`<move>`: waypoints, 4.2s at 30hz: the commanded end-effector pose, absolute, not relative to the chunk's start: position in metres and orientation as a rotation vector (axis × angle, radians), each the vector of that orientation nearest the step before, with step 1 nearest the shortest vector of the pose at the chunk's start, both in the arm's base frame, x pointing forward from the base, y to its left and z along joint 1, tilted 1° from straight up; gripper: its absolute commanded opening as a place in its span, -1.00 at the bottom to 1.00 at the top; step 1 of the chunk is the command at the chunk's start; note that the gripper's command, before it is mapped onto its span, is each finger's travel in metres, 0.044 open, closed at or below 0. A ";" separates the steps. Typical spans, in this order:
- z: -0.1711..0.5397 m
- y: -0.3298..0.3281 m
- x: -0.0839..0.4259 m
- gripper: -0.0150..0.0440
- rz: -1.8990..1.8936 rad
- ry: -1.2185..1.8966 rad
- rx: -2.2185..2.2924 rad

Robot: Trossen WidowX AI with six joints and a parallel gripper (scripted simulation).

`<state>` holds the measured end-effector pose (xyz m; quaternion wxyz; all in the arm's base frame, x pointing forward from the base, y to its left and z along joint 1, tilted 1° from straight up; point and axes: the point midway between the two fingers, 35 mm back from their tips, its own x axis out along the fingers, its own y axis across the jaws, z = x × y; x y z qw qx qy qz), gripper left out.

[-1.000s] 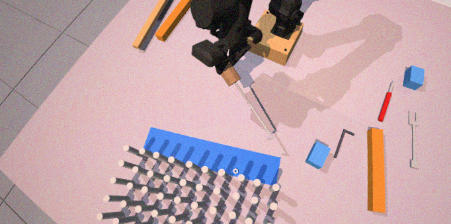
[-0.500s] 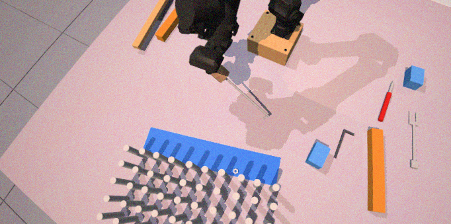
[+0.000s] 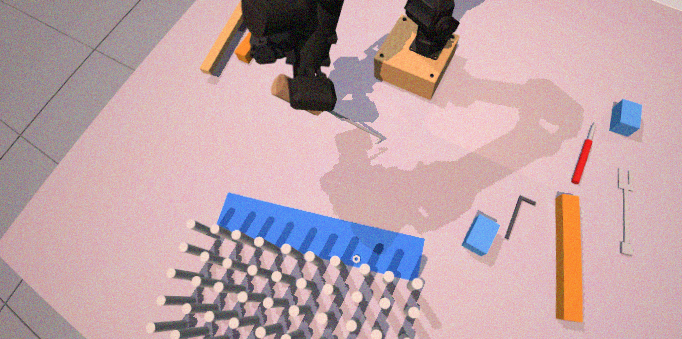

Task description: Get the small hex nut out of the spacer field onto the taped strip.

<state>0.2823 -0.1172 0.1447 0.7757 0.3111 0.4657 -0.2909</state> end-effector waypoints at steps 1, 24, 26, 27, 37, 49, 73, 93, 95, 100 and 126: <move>0.149 -0.128 0.287 -0.49 -0.580 1.024 0.549; 0.153 -0.180 0.297 -0.49 -0.274 1.183 -0.124; 0.153 -0.185 0.298 -0.49 -0.246 1.196 -0.183; 0.153 -0.187 0.298 -0.49 -0.231 1.203 -0.212; 0.154 -0.211 0.300 -0.49 -0.077 1.265 -0.501; 0.153 -0.241 0.299 -0.49 0.127 1.333 -0.828; 0.150 -0.298 0.293 -0.49 0.635 1.414 -1.460; 0.147 -0.334 0.285 -0.49 1.044 1.403 -1.816; 0.147 -0.334 0.285 -0.49 1.044 1.403 -1.816; 0.143 -0.335 0.286 -0.49 1.044 1.403 -1.816; 0.113 -0.340 0.291 -0.49 1.043 1.403 -1.816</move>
